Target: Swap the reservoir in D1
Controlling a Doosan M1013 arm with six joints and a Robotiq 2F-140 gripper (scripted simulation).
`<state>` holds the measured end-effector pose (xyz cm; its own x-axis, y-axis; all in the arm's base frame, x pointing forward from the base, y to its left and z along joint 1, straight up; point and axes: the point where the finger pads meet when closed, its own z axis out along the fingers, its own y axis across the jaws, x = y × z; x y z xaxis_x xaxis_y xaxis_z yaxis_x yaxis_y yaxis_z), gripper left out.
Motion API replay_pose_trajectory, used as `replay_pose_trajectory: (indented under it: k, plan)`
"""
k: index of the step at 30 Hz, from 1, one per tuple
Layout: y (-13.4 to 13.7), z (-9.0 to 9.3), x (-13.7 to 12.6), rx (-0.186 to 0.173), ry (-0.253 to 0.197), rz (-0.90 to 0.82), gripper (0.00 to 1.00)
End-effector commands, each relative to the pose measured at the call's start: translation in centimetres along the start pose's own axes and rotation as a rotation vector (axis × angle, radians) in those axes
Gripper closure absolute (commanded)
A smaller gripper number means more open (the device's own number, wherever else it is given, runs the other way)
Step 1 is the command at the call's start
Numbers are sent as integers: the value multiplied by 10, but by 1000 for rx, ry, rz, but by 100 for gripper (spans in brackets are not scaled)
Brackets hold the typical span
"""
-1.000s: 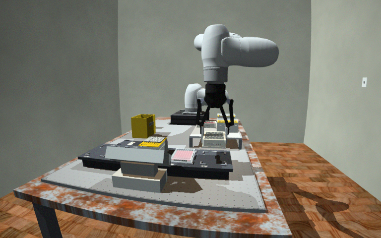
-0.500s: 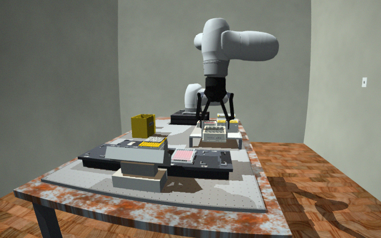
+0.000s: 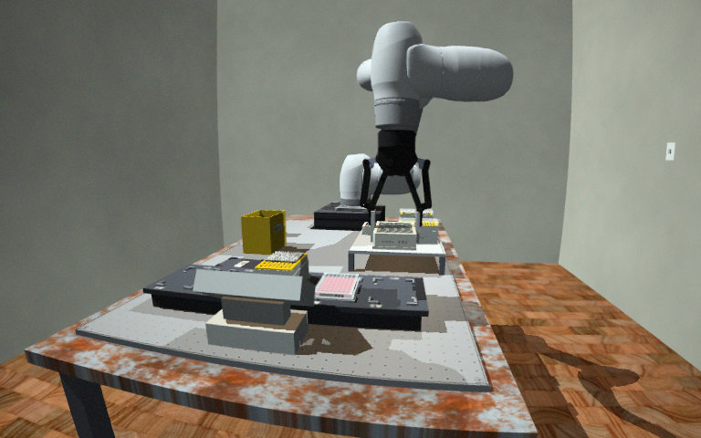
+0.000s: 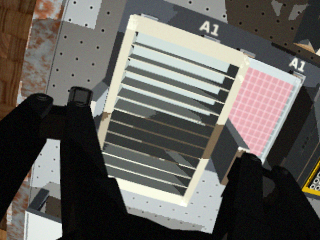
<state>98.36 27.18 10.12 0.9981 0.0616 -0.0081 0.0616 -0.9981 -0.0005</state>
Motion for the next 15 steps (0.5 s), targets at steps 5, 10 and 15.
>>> replay_pose_trajectory:
  k: [5, 10, 15]
  plan:
    - [0, -9, 0, 0, 0, 0, 100]
    - [0, -17, 0, 0, 0, 0, 100]
    - [0, -25, 0, 0, 0, 0, 100]
